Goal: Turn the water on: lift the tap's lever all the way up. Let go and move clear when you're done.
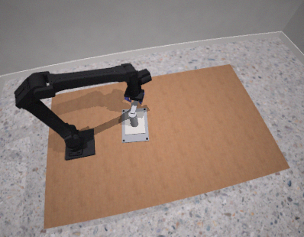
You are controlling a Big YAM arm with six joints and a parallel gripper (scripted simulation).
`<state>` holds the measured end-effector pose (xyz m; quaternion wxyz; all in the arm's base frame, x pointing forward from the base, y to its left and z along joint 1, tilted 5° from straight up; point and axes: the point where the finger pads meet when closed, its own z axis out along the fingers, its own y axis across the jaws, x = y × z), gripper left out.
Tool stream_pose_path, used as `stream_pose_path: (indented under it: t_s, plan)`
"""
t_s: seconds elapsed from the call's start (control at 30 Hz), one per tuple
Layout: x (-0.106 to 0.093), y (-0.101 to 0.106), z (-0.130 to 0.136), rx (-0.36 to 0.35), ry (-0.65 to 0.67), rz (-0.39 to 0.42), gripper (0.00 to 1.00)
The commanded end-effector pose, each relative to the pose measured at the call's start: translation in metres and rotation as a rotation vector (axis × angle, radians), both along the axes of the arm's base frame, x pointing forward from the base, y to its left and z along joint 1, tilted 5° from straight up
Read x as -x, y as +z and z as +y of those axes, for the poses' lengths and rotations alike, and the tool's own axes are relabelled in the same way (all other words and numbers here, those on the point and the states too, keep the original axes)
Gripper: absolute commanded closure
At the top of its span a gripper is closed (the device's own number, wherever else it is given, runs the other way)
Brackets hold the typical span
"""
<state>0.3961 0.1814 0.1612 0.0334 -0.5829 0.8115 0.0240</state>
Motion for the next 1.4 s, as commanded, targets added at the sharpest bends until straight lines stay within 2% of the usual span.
stream_pose_path:
  t_s: [0.0,0.87,0.9,1.37]
  plan:
    - [0.0019,-0.0121,0.0077,0.005,0.004,0.014,0.39]
    - [0.0019,-0.0121,0.0077,0.006,0.004,0.015,0.39]
    - [0.0019,-0.0121,0.0077,0.006,0.004,0.015,1.0]
    - [0.0029,-0.0121,0.0073,0.007,0.004,0.019,1.0]
